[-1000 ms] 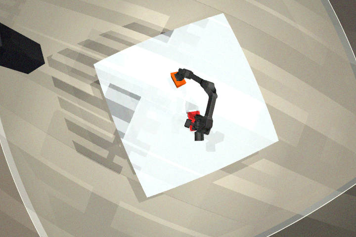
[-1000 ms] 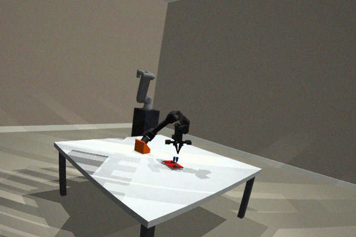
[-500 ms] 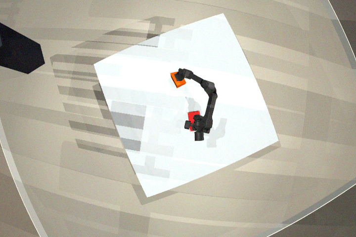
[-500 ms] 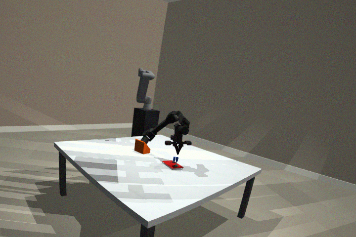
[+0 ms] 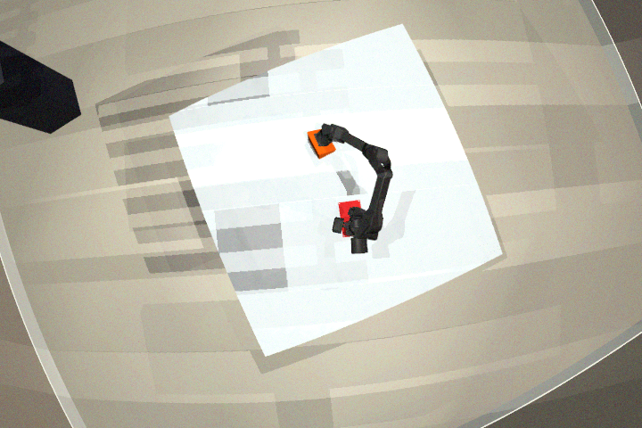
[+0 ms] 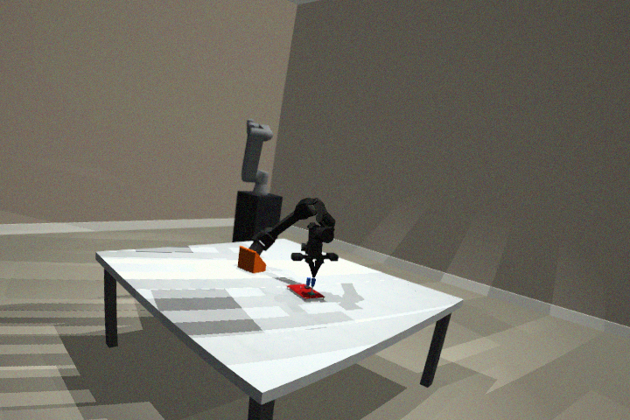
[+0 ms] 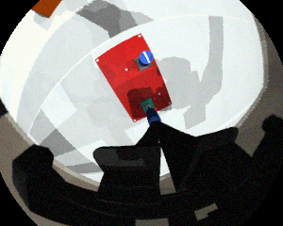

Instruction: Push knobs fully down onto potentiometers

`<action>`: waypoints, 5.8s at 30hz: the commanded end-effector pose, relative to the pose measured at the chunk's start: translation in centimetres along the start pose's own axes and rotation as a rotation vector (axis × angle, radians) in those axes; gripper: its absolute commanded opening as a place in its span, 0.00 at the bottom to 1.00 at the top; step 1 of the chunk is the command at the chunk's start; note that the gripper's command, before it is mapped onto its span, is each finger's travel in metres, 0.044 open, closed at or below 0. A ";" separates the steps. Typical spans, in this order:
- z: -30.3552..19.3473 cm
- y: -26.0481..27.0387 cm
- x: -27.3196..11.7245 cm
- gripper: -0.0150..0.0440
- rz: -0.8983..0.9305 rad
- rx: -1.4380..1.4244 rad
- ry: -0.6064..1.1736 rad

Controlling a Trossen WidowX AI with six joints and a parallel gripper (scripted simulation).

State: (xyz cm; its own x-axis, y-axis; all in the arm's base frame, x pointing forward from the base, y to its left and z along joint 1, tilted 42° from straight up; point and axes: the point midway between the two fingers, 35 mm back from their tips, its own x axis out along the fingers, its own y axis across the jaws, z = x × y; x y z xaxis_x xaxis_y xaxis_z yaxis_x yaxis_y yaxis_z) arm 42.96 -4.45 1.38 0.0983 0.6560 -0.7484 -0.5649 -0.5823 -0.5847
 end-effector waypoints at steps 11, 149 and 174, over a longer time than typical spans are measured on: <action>0.0 0.0 0.3 0.25 -0.003 0.003 0.000; 0.4 0.2 3.3 0.25 -0.004 0.003 0.000; 0.4 0.2 3.4 0.25 -0.004 0.003 0.000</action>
State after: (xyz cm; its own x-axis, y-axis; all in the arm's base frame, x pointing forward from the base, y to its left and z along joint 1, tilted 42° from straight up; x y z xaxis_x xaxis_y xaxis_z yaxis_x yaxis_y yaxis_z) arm 42.78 -2.64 -0.80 0.1078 0.6556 -0.7474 -0.5707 -0.5748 -0.5865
